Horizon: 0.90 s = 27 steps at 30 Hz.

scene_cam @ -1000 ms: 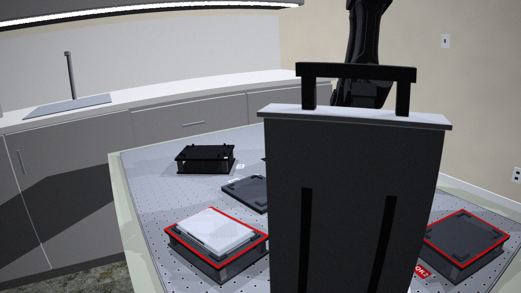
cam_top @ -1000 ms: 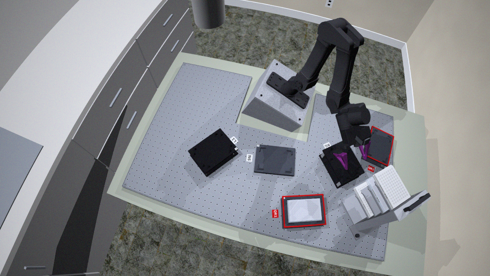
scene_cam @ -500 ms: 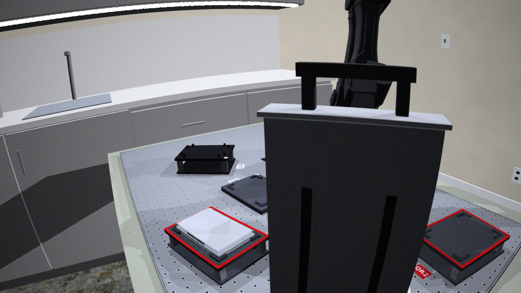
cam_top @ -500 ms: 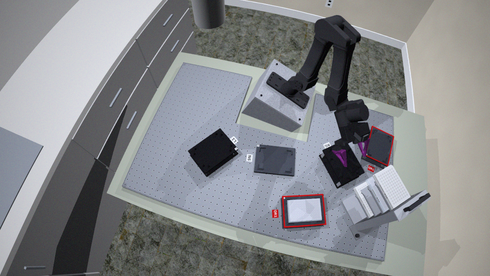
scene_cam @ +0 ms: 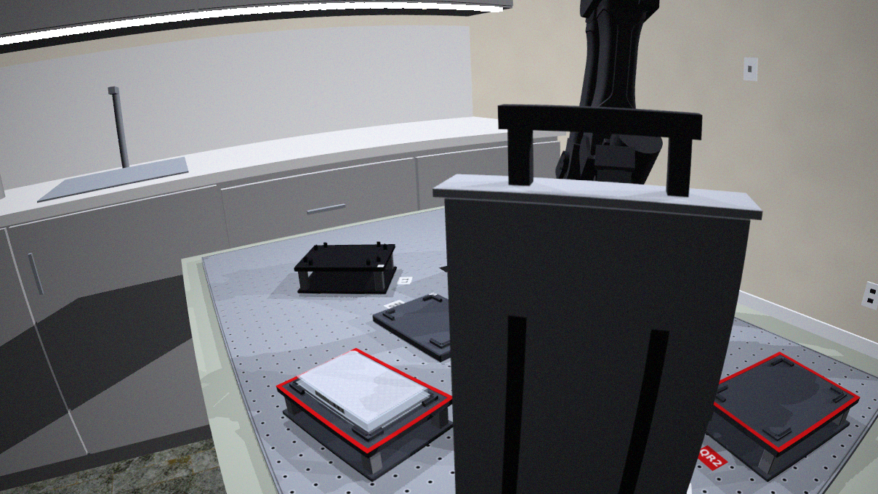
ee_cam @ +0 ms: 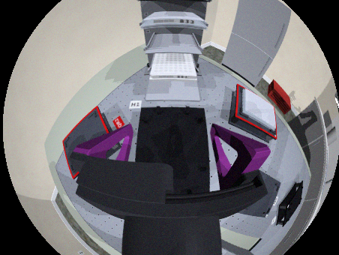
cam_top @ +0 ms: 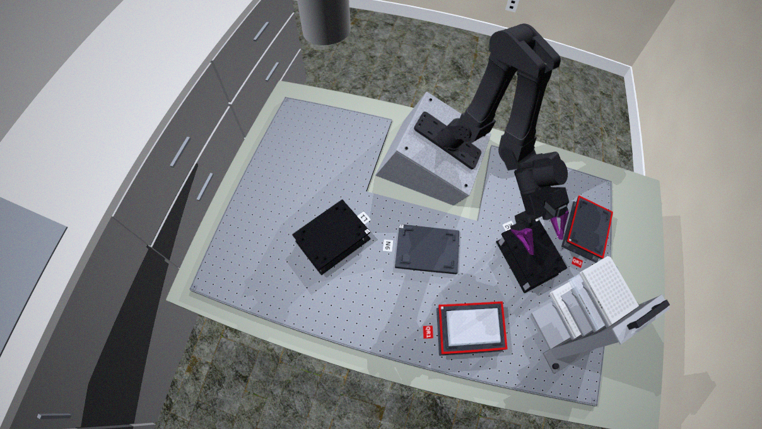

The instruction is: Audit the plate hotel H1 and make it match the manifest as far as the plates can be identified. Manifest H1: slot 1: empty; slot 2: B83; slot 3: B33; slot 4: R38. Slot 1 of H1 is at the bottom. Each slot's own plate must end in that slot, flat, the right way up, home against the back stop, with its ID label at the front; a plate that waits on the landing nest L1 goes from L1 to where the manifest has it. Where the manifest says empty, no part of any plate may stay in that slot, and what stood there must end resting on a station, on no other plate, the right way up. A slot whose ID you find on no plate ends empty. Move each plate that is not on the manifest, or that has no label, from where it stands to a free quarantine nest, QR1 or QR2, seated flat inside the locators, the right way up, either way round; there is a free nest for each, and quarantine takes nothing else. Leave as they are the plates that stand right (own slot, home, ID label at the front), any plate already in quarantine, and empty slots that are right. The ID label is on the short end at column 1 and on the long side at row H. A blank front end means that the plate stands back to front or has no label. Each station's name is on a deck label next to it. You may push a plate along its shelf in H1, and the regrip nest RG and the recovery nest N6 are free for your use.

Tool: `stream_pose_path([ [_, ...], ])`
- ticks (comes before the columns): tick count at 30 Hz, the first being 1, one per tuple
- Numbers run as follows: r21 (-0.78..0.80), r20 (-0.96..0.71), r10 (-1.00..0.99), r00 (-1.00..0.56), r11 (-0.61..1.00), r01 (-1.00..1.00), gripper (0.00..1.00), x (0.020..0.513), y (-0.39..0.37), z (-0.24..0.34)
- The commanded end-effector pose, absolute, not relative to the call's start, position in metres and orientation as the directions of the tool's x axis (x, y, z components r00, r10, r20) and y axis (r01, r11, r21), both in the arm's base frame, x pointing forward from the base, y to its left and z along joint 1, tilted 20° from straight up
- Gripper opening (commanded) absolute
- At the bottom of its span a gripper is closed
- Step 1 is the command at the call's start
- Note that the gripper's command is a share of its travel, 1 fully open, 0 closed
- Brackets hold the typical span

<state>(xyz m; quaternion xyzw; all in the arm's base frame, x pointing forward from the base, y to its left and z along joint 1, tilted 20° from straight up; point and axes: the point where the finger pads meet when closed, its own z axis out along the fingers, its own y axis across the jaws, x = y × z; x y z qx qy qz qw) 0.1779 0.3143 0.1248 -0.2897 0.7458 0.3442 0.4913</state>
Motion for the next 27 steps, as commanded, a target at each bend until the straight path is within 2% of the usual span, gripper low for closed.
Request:
stream_pose_path([
  [1, 0.236, -0.935, -0.072, -0.348, 0.604, -0.761, 1.00, 0.177, 0.312, 0.121],
  [4, 0.246, -0.943, -0.029, -0.331, 0.610, -0.753, 1.00, 0.189, 0.320, 0.137],
  [27, 0.239, -0.947, -0.031, -0.321, 0.600, -0.763, 1.00, 0.199, 0.337, 0.138],
])
